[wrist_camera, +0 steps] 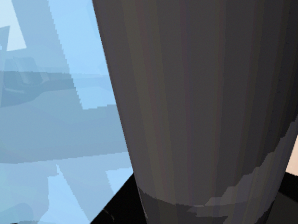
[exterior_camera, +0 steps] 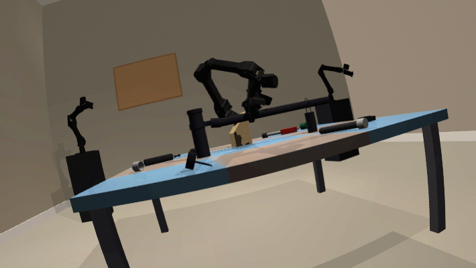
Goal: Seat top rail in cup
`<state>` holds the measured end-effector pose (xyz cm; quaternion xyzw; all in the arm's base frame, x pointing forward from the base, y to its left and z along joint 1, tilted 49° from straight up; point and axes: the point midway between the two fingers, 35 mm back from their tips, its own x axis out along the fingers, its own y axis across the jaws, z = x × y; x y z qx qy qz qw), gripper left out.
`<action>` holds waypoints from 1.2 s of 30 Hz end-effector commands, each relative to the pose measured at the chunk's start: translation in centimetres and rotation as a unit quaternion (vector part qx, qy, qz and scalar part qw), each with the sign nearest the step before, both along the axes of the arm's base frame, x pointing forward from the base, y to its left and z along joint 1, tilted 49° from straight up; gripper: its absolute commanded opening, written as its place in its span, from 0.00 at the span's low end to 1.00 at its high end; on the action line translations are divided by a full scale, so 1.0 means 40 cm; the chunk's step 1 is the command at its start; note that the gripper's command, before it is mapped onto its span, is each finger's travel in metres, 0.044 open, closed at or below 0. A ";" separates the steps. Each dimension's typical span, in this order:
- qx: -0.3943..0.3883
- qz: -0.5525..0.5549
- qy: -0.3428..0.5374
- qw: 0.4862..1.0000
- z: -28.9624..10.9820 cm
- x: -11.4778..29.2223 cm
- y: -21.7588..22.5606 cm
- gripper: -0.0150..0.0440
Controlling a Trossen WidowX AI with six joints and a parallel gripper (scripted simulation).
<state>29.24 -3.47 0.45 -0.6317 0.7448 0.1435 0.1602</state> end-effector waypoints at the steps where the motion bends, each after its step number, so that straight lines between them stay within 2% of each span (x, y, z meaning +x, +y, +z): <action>1: -0.002 0.002 -0.002 1.000 0.004 0.002 0.007 0.25; 36: -0.009 -0.002 0.002 1.000 0.008 0.001 0.009 0.25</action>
